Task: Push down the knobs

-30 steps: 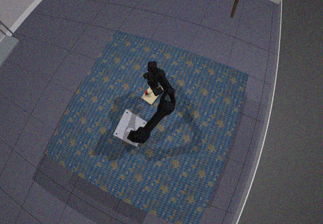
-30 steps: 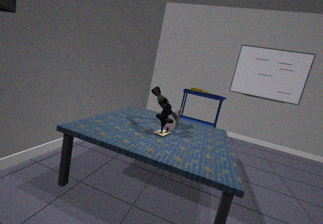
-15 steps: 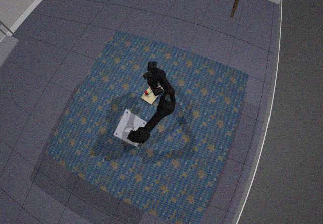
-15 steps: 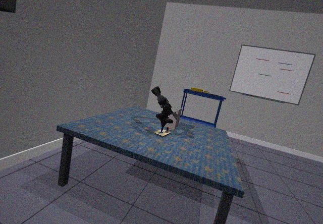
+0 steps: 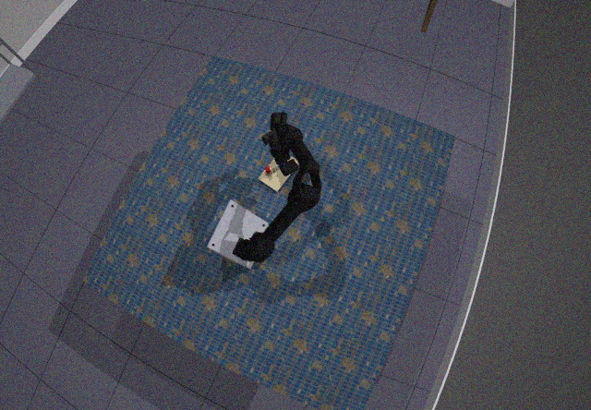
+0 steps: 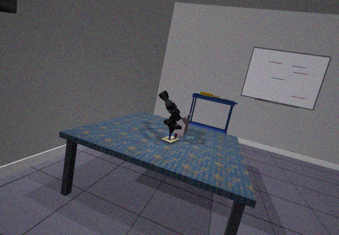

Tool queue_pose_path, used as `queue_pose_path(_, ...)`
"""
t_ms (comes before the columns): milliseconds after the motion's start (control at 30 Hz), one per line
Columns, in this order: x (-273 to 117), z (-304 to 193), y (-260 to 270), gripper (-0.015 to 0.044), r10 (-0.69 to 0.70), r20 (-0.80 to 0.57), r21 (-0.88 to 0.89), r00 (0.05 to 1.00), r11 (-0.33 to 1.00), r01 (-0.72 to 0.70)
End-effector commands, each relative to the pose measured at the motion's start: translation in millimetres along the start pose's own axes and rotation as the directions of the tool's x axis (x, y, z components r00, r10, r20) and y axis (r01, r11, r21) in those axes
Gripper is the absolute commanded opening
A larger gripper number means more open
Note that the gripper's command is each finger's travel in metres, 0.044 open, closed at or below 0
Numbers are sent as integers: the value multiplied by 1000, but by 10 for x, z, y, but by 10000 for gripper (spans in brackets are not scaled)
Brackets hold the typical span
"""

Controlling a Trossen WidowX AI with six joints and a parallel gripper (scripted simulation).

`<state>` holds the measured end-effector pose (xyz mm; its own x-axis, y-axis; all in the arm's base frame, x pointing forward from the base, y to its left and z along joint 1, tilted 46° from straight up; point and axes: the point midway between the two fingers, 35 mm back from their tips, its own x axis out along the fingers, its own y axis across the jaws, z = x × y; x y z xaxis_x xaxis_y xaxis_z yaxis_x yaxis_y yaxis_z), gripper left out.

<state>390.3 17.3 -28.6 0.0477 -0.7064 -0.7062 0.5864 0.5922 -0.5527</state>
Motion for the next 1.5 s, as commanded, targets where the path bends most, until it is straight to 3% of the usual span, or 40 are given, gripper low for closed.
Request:
queue_pose_path(0, 103, 26, -7, 0, -9, -3, 15, 1000, 1000, 9)
queue_pose_path(967, 115, 26, -8, 0, -9, -3, 15, 1000, 1000, 9)
queue_pose_path(1467, -95, 27, -2, 0, -8, -4, 15, 1000, 1000, 8)
